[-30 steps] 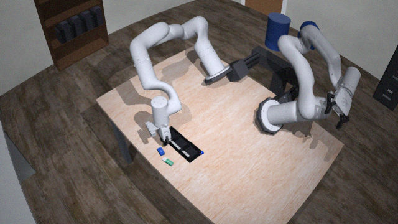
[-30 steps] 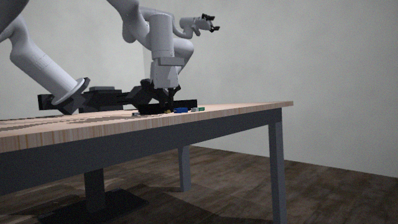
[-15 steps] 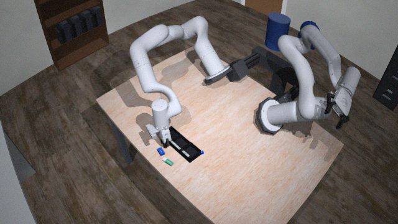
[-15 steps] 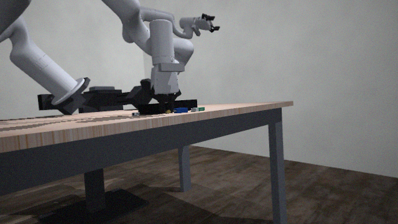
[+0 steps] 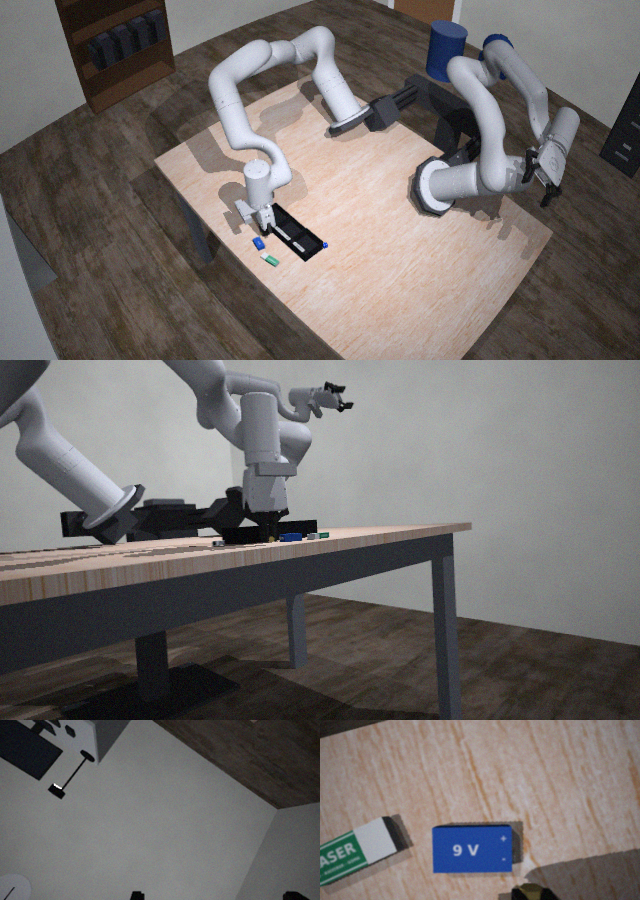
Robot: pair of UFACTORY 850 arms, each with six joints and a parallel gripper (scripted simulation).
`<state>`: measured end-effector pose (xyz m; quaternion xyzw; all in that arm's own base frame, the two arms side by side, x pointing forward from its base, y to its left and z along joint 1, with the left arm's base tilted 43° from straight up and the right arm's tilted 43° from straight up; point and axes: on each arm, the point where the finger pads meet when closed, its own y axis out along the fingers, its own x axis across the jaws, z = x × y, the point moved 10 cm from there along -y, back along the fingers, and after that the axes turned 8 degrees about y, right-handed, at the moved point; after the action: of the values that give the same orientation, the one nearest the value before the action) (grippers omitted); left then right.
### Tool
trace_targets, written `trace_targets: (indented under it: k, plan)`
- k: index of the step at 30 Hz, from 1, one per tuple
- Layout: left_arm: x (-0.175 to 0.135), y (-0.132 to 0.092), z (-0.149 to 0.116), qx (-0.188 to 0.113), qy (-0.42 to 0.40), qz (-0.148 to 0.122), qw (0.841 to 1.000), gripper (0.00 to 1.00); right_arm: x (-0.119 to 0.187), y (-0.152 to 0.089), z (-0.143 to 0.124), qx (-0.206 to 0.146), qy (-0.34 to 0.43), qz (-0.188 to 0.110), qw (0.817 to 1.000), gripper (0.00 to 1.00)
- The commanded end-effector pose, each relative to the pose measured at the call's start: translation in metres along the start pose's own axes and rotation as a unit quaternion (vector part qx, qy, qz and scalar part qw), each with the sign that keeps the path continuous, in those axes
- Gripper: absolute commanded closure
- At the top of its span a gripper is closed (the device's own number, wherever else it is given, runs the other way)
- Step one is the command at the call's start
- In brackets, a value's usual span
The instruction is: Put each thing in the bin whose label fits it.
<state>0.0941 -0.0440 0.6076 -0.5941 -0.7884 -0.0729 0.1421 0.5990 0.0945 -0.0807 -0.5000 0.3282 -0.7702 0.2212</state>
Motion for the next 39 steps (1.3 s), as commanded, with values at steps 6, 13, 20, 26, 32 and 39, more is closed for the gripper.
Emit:
trace_targets:
  k: [6, 13, 20, 26, 32, 39]
  plan:
    - [0.000, 0.000, -0.001, 0.000, 0.000, 0.000, 1.000, 0.00, 0.000, -0.001, 0.001, 0.001, 0.000, 0.001, 1.000, 0.90]
    - [0.000, 0.000, -0.001, 0.000, 0.000, 0.000, 1.000, 0.00, 0.000, -0.001, 0.001, 0.001, 0.000, 0.001, 1.000, 0.90]
    - [0.000, 0.000, -0.001, 0.000, 0.000, 0.000, 1.000, 0.00, 0.000, -0.001, 0.001, 0.001, 0.000, 0.001, 1.000, 0.90]
    - [0.000, 0.000, -0.001, 0.000, 0.000, 0.000, 1.000, 0.00, 0.000, -0.001, 0.001, 0.001, 0.000, 0.001, 1.000, 0.90]
    - [0.000, 0.000, -0.001, 0.000, 0.000, 0.000, 1.000, 0.00, 0.000, -0.014, 0.001, 0.001, 0.000, 0.001, 1.000, 0.90]
    - [0.000, 0.000, -0.001, 0.000, 0.000, 0.000, 1.000, 0.00, 0.000, -0.038, 0.001, 0.001, 0.000, 0.001, 1.000, 0.90]
